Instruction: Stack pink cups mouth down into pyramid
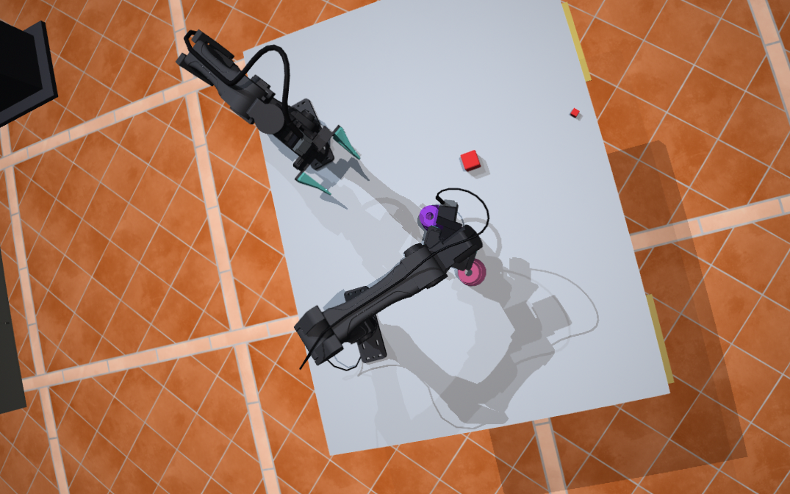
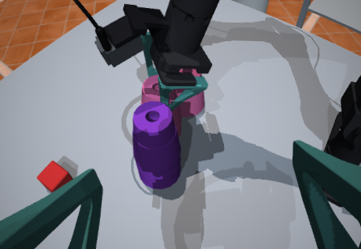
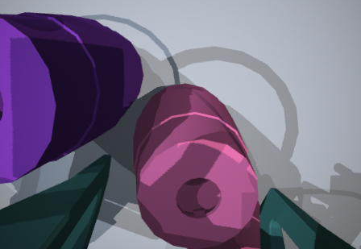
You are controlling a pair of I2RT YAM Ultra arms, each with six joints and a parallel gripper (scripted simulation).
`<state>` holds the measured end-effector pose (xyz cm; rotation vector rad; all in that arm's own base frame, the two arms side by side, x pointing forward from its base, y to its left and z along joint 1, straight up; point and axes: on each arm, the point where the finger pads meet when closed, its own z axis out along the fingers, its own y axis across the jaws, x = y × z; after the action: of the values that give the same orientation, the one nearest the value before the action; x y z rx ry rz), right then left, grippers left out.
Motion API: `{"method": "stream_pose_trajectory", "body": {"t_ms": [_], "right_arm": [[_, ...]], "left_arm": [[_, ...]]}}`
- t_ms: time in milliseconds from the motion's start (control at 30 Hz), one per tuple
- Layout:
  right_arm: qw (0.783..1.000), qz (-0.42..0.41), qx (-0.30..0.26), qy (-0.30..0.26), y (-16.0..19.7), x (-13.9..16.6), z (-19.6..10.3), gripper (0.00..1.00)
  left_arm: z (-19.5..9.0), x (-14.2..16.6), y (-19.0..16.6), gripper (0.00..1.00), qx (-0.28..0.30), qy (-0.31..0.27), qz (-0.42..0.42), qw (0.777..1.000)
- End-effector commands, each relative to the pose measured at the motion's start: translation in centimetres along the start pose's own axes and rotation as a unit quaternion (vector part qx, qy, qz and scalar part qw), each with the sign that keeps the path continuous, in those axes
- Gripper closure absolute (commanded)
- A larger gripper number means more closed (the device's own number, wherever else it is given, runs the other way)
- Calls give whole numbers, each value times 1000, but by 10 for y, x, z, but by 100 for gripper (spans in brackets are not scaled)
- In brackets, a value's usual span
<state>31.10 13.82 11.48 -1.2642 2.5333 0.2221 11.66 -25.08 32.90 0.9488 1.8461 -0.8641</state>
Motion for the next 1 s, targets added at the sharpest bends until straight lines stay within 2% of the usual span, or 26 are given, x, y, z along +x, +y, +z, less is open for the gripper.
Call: {"method": "stream_pose_trajectory", "body": {"t_ms": [0, 300, 333, 467, 500, 667, 700, 967], "right_arm": [[1000, -1, 2, -7, 0, -4, 8, 22], [1000, -3, 8, -14, -2, -8, 8, 22], [1000, -3, 8, -14, -2, -8, 8, 26], [1000, -3, 8, -14, -2, -8, 8, 26], [1000, -2, 5, -10, -2, -5, 8, 30], [1000, -2, 5, -10, -2, -5, 8, 34], [1000, -2, 5, -10, -2, -5, 8, 39], [1000, -2, 4, -9, 0, -2, 8, 44]], "left_arm": [[-5, -4, -1, 0, 2, -11, -2, 1000], [-5, -4, -1, 0, 2, -11, -2, 1000], [-5, -4, -1, 0, 2, -11, -2, 1000], [-5, -4, -1, 0, 2, -11, -2, 1000], [-5, -4, -1, 0, 2, -11, -2, 1000], [-5, -4, -1, 0, 2, -11, -2, 1000], [-5, -4, -1, 0, 2, -11, -2, 1000], [-5, -4, -1, 0, 2, -11, -2, 1000]]}}
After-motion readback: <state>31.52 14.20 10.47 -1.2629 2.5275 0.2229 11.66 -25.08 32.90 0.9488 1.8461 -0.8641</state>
